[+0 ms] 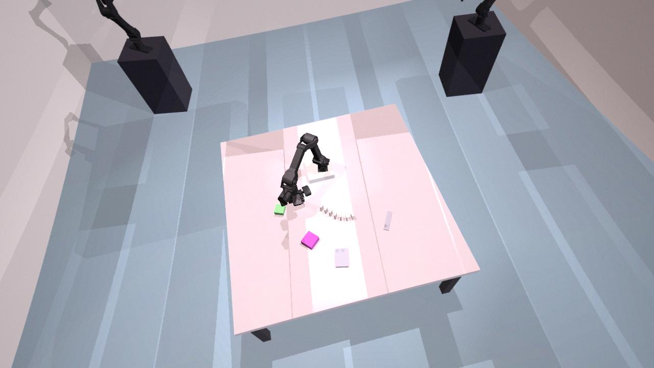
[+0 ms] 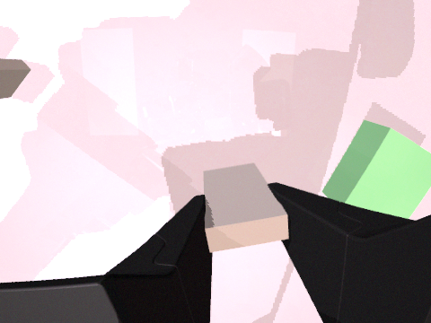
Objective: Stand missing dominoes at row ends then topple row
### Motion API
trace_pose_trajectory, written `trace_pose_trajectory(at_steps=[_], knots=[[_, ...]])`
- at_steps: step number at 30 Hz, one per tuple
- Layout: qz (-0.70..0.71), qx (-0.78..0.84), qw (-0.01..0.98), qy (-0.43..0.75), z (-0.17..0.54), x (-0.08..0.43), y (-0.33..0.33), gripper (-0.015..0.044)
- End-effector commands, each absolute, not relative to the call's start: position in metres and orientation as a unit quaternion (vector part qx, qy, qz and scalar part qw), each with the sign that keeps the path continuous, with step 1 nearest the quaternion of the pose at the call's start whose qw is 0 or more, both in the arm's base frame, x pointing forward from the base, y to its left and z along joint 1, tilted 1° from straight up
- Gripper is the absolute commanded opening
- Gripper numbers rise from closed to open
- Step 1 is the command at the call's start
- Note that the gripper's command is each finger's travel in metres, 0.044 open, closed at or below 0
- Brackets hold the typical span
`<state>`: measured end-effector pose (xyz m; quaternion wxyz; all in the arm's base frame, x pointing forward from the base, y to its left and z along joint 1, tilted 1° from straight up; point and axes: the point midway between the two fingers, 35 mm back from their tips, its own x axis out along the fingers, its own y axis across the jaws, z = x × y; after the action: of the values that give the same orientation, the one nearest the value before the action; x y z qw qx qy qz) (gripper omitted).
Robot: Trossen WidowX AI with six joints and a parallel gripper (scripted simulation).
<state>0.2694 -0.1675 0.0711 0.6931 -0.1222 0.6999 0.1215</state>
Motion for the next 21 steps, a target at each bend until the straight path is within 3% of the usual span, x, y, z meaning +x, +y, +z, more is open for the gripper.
trace_pose_trajectory(at_steps=[1,9,17,21], knots=[[0.116,-0.127,0.699,0.694,0.137,0.268,-0.166,0.0107],[0.12,-0.131,0.698,0.693,0.16,0.264,-0.161,0.0107],[0.295,-0.298,0.646,0.638,0.159,0.271,-0.058,0.0107],[0.309,-0.313,0.639,0.631,0.159,0.27,-0.05,0.0107]])
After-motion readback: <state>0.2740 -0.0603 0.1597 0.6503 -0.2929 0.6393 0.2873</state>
